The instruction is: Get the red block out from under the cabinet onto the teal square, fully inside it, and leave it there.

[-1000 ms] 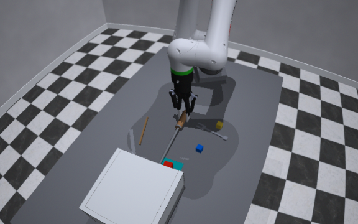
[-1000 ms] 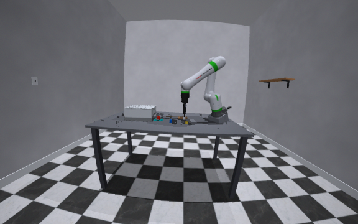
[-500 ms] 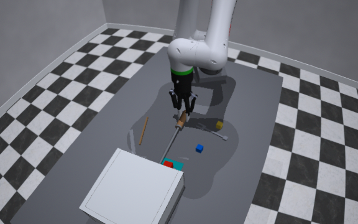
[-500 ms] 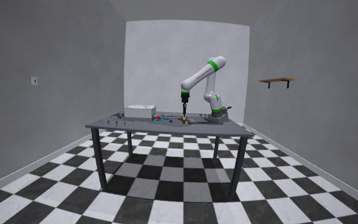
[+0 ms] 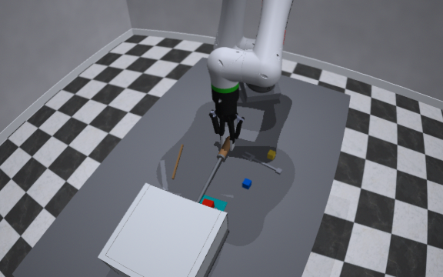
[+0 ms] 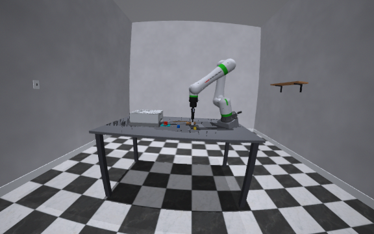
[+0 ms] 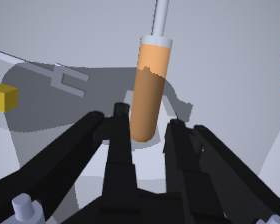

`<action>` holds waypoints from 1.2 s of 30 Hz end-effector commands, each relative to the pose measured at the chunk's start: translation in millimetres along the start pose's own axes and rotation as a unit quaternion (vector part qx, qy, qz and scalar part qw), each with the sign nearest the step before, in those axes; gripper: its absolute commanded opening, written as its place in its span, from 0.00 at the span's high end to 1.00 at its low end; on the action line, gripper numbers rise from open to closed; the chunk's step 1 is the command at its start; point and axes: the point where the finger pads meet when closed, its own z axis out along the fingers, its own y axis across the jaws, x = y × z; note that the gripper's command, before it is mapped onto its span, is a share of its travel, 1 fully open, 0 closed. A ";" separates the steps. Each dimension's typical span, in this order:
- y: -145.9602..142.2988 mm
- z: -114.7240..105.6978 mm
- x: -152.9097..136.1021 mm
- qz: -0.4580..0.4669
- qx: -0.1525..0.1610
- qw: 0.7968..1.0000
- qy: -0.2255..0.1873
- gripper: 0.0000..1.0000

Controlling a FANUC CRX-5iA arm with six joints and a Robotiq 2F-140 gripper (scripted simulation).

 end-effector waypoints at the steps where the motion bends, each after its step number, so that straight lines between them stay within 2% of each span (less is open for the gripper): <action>1: 0.1 -0.1 0.1 0.000 0.000 1.000 0.000 1.00; 10: -7.2 -0.1 10.8 0.000 0.000 1.000 0.000 1.00; 36: -7.9 -0.1 11.7 0.000 0.000 1.000 0.000 1.00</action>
